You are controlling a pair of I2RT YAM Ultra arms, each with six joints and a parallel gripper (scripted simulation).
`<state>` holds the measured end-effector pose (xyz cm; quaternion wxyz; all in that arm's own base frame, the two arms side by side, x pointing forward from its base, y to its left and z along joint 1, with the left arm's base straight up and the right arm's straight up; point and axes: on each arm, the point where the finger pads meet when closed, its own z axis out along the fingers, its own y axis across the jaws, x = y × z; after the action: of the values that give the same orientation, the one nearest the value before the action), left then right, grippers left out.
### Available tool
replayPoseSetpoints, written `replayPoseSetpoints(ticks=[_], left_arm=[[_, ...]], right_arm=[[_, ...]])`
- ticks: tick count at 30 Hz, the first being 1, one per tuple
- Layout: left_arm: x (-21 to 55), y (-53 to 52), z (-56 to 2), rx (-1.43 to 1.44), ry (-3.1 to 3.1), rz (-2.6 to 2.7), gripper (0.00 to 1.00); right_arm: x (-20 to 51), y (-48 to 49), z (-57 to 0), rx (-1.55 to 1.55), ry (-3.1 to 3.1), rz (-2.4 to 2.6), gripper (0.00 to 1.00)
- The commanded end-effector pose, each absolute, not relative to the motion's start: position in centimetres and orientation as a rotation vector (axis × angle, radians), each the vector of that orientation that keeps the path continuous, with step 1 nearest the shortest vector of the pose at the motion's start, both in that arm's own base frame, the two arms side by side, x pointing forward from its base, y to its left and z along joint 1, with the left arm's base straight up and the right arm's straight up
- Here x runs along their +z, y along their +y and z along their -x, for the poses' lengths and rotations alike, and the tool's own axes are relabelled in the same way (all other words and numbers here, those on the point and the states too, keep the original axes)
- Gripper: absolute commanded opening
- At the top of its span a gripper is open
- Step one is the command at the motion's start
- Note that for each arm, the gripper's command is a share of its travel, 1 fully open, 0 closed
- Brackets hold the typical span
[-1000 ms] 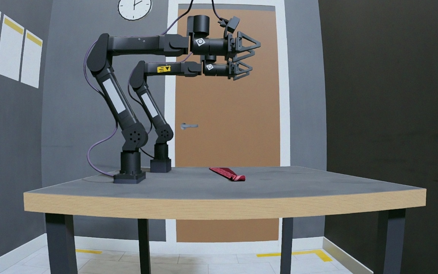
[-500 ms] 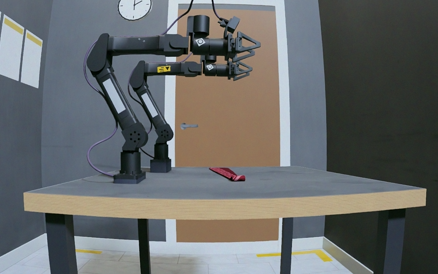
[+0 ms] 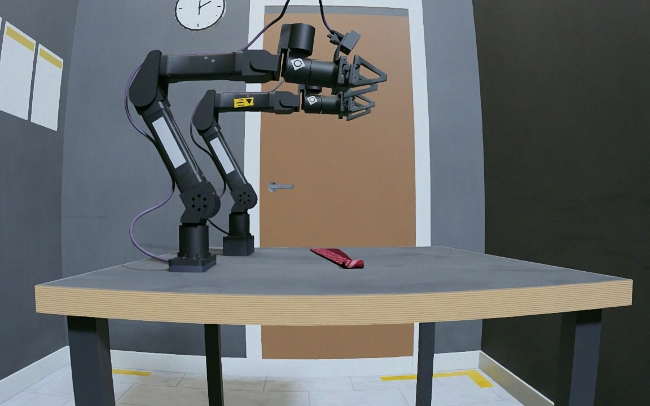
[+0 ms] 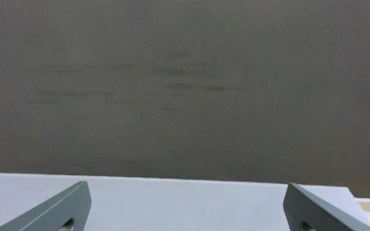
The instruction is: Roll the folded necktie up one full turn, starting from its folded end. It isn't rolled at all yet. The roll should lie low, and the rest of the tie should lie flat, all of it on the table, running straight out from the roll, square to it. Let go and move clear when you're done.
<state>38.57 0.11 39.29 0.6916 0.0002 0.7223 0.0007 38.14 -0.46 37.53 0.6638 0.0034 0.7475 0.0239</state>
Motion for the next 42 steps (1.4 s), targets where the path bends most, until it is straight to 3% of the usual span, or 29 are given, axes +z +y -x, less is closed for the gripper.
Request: replayPoseSetpoints(ticks=[1,16,42], left_arm=[[40.6,-0.1,-38.3,0.000,1.595,-0.005,0.95],[36.5,-4.2,-37.2,-0.041,1.682,-0.118,0.79],[20.5,-20.1,-32.6,-0.210,1.983,-0.579,0.48]], right_arm=[[36.9,-0.3,-37.7,0.106,1.741,0.002,0.94],[31.1,-1.0,-36.8,0.288,1.982,0.005,0.85],[17.7,-2.5,-34.5,0.756,2.501,0.013,0.66]])
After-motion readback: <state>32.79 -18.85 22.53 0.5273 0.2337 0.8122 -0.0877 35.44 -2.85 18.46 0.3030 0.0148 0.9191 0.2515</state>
